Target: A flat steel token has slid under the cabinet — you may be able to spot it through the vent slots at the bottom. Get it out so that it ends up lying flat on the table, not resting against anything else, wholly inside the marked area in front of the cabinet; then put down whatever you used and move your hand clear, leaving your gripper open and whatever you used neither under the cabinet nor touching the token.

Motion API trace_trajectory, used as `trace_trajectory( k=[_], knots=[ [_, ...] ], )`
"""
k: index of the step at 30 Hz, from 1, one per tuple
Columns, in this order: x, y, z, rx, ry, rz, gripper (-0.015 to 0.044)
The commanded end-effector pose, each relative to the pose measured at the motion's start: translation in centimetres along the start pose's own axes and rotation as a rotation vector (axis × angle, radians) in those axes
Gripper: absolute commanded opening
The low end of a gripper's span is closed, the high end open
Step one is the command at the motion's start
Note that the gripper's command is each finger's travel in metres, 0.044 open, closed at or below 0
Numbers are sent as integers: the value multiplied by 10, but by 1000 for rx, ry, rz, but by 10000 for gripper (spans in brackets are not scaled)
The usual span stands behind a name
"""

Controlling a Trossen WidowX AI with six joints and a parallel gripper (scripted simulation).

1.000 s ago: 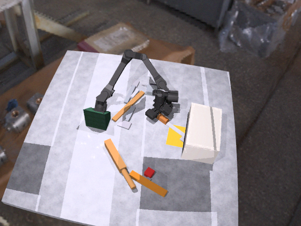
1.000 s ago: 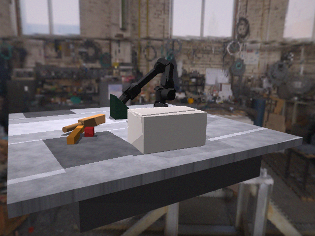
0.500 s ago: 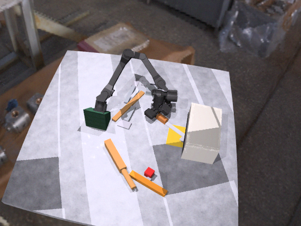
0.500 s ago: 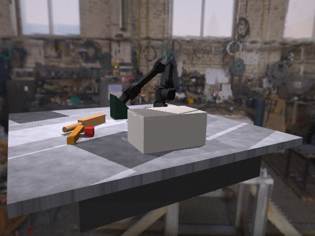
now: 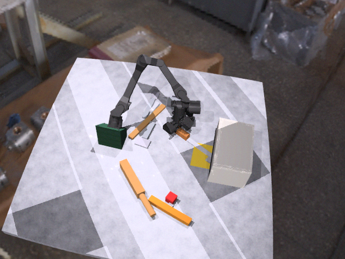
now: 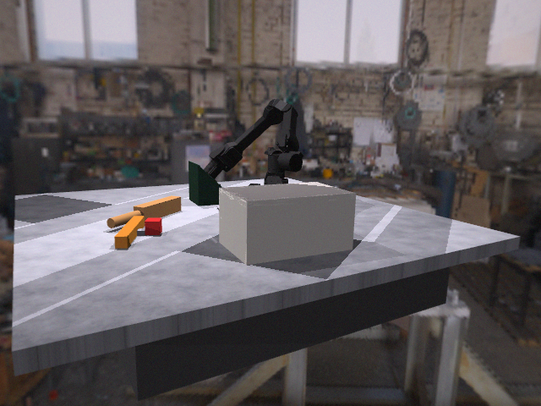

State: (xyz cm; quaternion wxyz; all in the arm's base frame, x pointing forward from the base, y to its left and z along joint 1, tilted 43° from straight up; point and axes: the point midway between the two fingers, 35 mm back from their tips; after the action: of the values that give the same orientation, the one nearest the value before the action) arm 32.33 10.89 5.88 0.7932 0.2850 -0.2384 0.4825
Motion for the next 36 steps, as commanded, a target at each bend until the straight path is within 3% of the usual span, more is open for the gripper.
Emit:
trace_trajectory(
  k=[1,36],
  knots=[
    [1,8,-1,5,2,-4,0],
    [11,52,-1,7,1,-6,0]
  ],
)
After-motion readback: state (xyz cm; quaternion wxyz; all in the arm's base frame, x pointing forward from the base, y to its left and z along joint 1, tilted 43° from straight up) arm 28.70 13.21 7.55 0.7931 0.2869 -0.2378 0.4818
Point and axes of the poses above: the point midway between the two fingers, 35 mm back from their tips, its own z axis back along the fingers, its own x axis across the jaws, y = z × x, and after that the axes turned 8 degrees about z, right-handed
